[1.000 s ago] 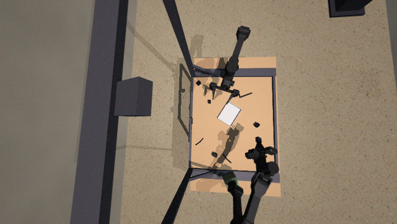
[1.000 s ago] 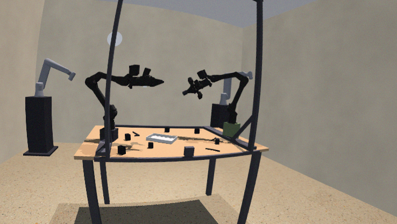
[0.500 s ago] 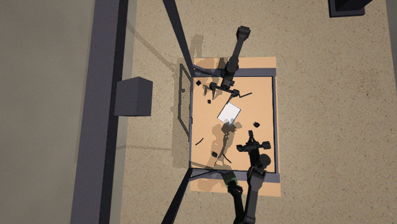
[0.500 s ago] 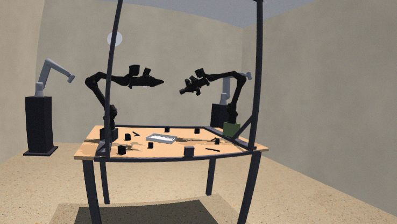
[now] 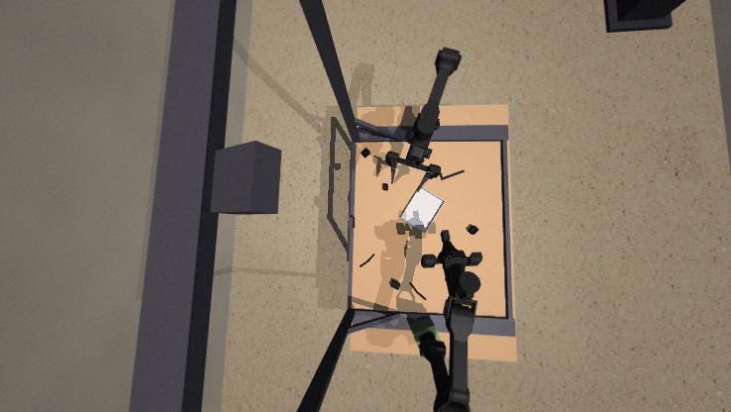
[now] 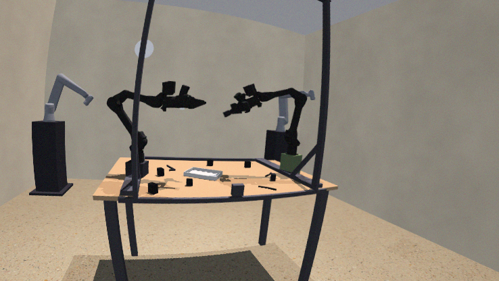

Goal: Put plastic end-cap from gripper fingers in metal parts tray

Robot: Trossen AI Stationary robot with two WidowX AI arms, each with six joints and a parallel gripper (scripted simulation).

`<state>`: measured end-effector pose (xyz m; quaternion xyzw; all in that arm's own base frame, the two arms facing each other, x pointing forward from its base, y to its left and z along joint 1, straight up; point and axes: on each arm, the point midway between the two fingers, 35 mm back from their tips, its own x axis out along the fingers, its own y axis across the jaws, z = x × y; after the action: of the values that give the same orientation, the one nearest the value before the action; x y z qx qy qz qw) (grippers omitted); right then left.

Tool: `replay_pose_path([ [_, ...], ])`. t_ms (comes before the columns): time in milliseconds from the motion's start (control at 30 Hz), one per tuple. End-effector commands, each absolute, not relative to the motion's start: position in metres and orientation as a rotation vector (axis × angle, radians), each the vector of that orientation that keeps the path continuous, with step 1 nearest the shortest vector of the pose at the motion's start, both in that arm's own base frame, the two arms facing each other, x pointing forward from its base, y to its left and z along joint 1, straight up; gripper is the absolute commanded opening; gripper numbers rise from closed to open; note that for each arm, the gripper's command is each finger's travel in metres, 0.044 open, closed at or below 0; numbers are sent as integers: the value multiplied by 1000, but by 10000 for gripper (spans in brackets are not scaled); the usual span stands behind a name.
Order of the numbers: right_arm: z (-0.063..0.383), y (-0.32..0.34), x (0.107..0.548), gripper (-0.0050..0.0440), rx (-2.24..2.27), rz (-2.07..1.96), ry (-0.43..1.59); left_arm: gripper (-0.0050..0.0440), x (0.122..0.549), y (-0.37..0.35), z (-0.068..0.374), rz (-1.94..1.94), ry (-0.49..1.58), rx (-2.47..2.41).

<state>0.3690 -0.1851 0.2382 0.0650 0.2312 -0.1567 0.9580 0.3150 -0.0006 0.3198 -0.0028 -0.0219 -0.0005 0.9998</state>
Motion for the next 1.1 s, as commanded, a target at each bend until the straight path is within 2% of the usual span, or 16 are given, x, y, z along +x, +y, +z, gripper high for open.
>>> replay_pose_path([
  [0, 248, -175, 383, 0, 251, -324, 425, 440, 314, -1, 326, -2, -59, 0],
  [1067, 255, -52, 469, 0, 1355, -303, 301, 440, 314, -1, 326, -2, -59, 0],
])
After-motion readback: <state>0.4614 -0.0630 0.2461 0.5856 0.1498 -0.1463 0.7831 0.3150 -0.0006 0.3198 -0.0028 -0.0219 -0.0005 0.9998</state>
